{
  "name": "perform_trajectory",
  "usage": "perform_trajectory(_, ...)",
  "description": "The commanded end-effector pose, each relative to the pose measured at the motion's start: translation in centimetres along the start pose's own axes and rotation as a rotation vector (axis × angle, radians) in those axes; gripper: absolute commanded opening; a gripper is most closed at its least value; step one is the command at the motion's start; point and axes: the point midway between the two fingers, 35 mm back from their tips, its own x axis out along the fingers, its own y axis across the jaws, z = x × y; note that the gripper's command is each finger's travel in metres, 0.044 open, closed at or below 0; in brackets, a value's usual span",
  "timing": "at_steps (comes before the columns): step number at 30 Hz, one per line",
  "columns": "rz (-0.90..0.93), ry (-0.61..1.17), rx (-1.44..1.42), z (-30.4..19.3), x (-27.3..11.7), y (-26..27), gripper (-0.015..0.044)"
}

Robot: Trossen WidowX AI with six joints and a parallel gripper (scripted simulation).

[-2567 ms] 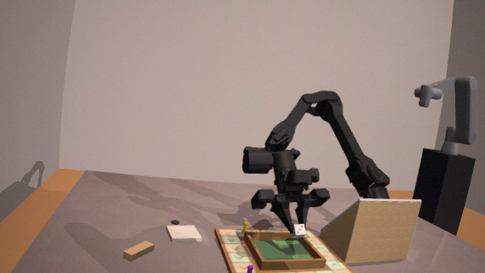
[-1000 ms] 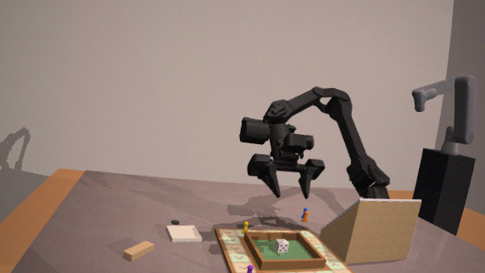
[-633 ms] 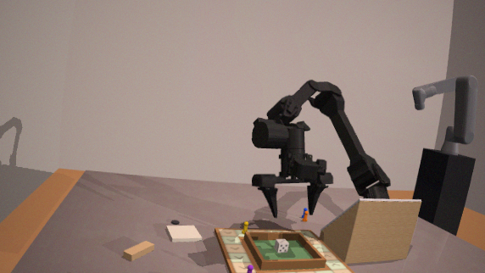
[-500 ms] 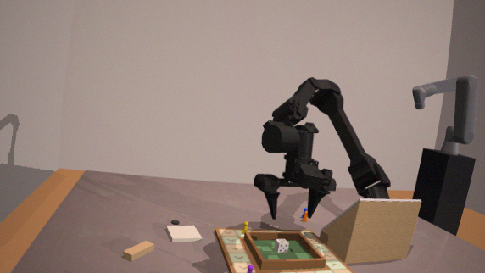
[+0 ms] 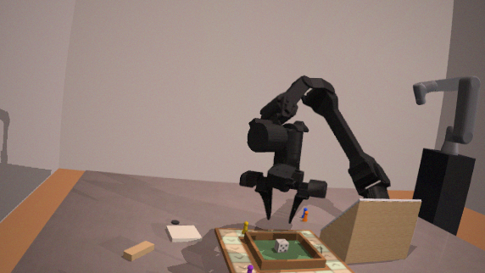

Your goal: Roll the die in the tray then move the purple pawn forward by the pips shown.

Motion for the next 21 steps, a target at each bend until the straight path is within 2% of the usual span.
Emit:
perform_trajectory(1, -0.031, 0.015, 0.635, 4.6, 1.0, -1.7, 0.0200)
perform_trajectory(5, -0.050, 0.009, 1.025, 7.4, 1.8, -2.5, 0.0200)
perform_trajectory(14, -0.074, -0.008, 1.512, 10.8, 3.3, -2.5, 0.0200)
perform_trajectory(21, -0.075, -0.010, 1.558, 11.3, 3.4, -2.5, 0.0200)
